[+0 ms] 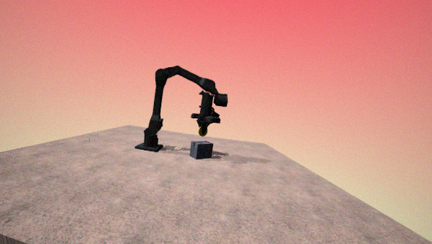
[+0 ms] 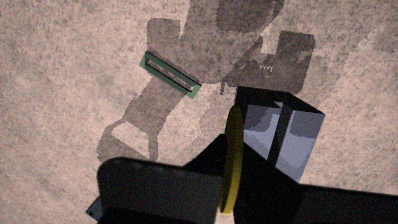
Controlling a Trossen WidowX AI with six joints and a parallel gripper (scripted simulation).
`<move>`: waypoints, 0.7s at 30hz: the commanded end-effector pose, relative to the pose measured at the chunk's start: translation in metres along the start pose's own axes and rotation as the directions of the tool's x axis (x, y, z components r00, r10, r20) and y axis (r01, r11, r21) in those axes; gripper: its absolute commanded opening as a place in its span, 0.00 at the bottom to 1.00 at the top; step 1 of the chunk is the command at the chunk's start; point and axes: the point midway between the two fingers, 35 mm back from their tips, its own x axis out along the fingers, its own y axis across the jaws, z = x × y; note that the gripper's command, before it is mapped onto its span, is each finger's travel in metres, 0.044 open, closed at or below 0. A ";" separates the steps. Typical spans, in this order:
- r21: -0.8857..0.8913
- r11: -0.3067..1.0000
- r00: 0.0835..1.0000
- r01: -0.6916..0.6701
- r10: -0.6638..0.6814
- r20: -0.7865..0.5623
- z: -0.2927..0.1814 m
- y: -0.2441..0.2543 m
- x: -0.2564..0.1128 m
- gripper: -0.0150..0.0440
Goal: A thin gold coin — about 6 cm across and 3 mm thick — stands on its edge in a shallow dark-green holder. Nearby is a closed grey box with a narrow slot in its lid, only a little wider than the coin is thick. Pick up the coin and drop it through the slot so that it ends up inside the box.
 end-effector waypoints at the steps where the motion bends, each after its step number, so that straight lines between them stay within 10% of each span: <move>1: -0.003 1.000 1.000 0.003 -0.003 -0.003 -0.005 -0.009 0.000 0.25; 21: -0.002 1.000 1.000 0.004 -0.004 -0.005 -0.028 -0.045 0.000 0.26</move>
